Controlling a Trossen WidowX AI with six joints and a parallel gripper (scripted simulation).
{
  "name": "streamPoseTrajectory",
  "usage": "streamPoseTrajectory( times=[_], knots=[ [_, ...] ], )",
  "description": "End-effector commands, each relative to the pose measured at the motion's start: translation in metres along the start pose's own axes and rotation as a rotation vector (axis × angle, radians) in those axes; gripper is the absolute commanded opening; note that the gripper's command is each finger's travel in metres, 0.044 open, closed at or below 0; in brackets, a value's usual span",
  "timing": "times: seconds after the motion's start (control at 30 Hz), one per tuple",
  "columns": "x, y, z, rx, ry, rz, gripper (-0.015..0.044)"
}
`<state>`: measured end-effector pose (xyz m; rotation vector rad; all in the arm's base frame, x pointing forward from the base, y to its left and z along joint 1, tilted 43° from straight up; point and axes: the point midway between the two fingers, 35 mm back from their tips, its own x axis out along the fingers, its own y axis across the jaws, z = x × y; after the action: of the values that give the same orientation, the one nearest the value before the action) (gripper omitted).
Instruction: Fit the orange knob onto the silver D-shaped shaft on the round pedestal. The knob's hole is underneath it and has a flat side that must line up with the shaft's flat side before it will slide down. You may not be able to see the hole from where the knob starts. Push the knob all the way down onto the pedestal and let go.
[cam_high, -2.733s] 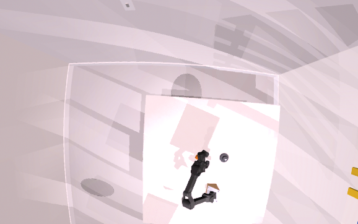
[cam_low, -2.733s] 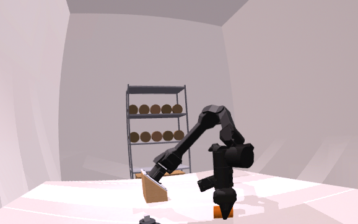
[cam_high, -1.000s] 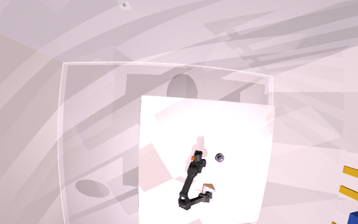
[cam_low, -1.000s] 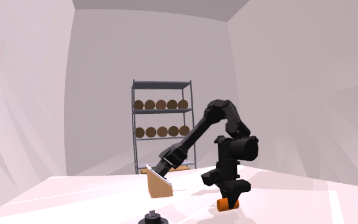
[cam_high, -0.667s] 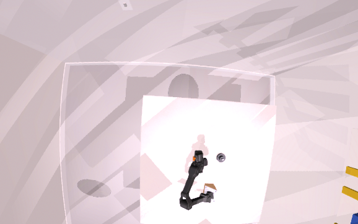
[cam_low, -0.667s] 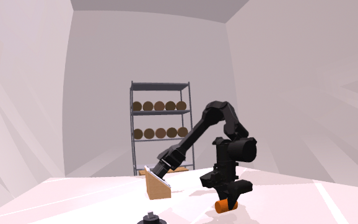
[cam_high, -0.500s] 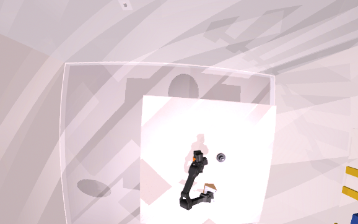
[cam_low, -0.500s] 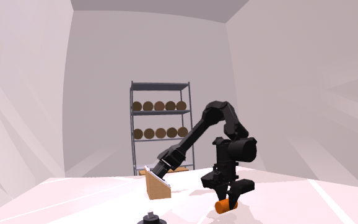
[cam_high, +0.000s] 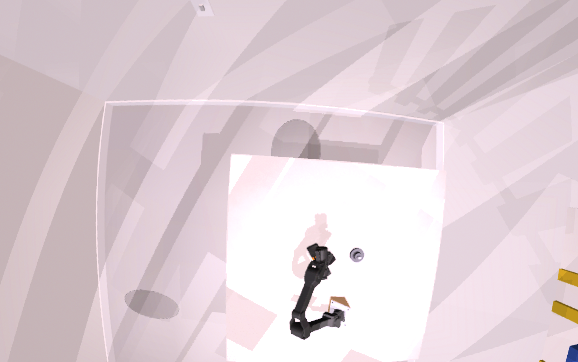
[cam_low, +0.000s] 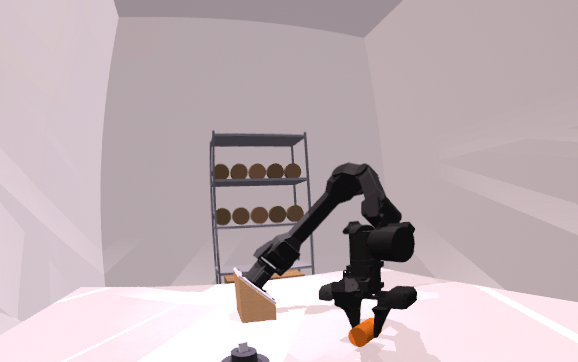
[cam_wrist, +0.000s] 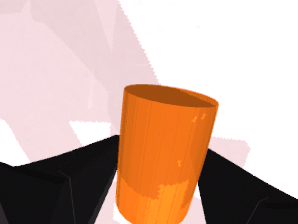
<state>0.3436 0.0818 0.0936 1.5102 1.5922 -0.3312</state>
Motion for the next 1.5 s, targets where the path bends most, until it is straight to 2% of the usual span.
streamPoseTrajectory(
  times=[0.0,0.47,0.73,1.2,1.47],
  knots=[
    [-0.0009,0.0010,-0.0002,-0.043,-0.001,0.003,0.0181],
    [-0.0010,0.0011,-0.0003,-0.520,-0.002,0.002,0.0181],
    [-0.0010,0.0011,-0.0003,-0.566,-0.002,0.002,0.0181],
    [-0.0010,0.0011,-0.0003,-1.044,-0.002,0.002,0.0181],
    [-0.0010,0.0011,-0.0003,-1.090,-0.002,0.002,0.0181]
  ],
)
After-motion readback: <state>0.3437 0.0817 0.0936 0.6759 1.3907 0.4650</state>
